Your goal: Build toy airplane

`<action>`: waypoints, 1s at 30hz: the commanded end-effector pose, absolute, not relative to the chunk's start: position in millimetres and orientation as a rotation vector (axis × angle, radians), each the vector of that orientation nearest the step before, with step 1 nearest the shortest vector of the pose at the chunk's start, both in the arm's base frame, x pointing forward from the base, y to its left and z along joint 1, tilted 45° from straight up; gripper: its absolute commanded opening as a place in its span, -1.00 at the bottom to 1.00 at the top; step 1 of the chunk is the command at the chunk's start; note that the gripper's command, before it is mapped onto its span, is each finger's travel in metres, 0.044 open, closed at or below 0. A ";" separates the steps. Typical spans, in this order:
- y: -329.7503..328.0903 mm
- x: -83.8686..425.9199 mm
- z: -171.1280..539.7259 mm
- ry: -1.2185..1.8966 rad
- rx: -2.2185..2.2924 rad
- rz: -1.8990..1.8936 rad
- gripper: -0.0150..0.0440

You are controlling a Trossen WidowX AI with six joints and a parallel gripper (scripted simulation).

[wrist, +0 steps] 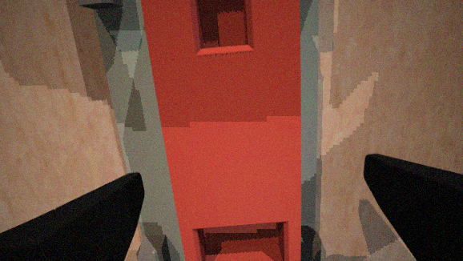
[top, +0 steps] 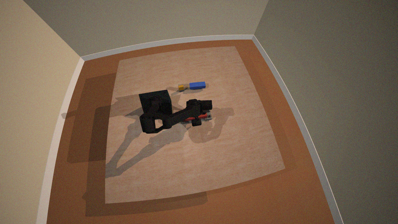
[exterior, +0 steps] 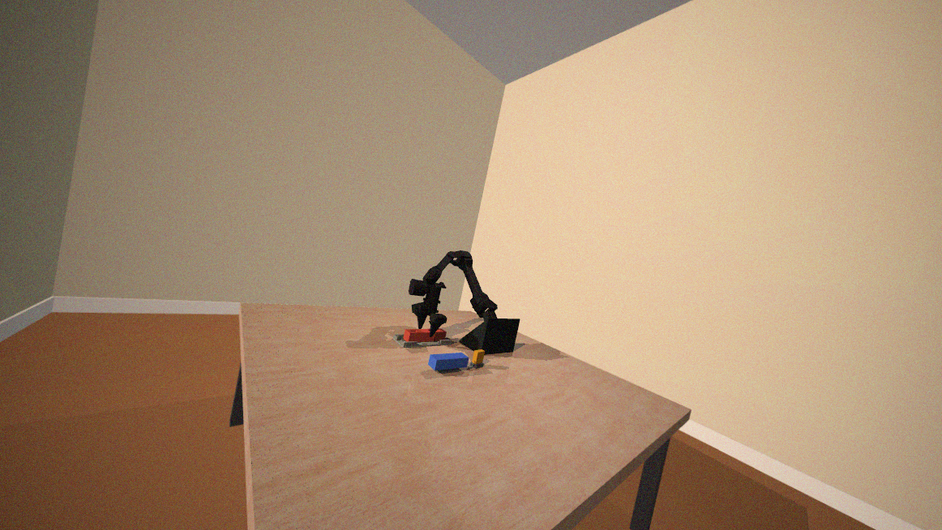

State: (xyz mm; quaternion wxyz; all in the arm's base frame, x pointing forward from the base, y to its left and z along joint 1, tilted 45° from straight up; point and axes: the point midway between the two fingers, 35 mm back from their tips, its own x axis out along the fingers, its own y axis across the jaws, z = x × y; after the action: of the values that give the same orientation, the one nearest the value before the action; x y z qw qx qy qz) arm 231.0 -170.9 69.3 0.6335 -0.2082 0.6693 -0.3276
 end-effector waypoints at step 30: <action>-25.3 322.2 65.5 1.514 -0.422 -0.758 1.00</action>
State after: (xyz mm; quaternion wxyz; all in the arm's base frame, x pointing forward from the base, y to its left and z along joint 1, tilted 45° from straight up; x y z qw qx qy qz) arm 304.0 -54.0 99.6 0.6478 -0.1859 0.6575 -0.3369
